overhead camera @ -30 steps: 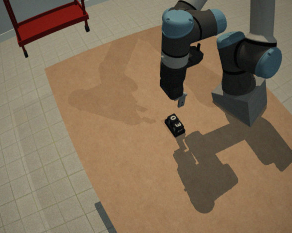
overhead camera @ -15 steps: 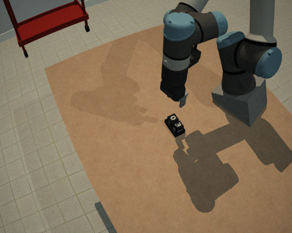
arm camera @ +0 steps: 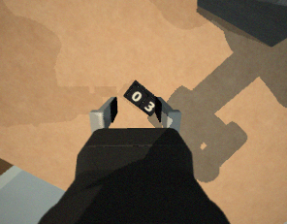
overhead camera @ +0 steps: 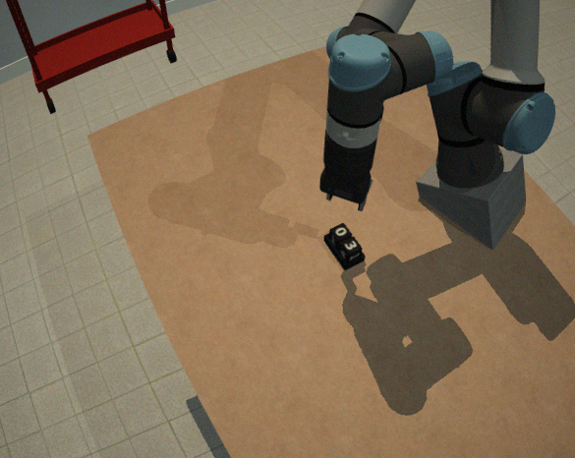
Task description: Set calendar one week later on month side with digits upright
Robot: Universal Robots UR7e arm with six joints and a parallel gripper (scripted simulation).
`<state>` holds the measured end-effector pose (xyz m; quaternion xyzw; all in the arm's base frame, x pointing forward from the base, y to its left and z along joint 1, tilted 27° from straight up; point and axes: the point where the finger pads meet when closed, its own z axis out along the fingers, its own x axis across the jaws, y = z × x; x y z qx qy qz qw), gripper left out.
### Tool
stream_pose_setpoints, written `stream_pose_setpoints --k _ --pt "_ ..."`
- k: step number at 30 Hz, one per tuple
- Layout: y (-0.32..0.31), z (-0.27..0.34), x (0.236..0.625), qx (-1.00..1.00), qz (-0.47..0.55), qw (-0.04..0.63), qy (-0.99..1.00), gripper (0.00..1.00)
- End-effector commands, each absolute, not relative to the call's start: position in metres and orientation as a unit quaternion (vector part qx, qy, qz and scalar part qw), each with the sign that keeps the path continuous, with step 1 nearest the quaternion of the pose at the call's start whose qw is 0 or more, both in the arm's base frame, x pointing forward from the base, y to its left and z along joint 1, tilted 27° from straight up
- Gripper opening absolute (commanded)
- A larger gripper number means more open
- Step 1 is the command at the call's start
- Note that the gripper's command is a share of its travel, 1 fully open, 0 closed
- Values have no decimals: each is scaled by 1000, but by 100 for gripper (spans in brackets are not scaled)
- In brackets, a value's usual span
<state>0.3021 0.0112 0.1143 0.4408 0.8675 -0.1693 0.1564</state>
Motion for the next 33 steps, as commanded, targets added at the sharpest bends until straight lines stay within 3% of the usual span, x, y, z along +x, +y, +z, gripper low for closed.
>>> stream_pose_setpoints --k 1,33 --pt "9 110 303 364 -182 141 903 100" --pt "5 90 310 22 -220 68 973 100"
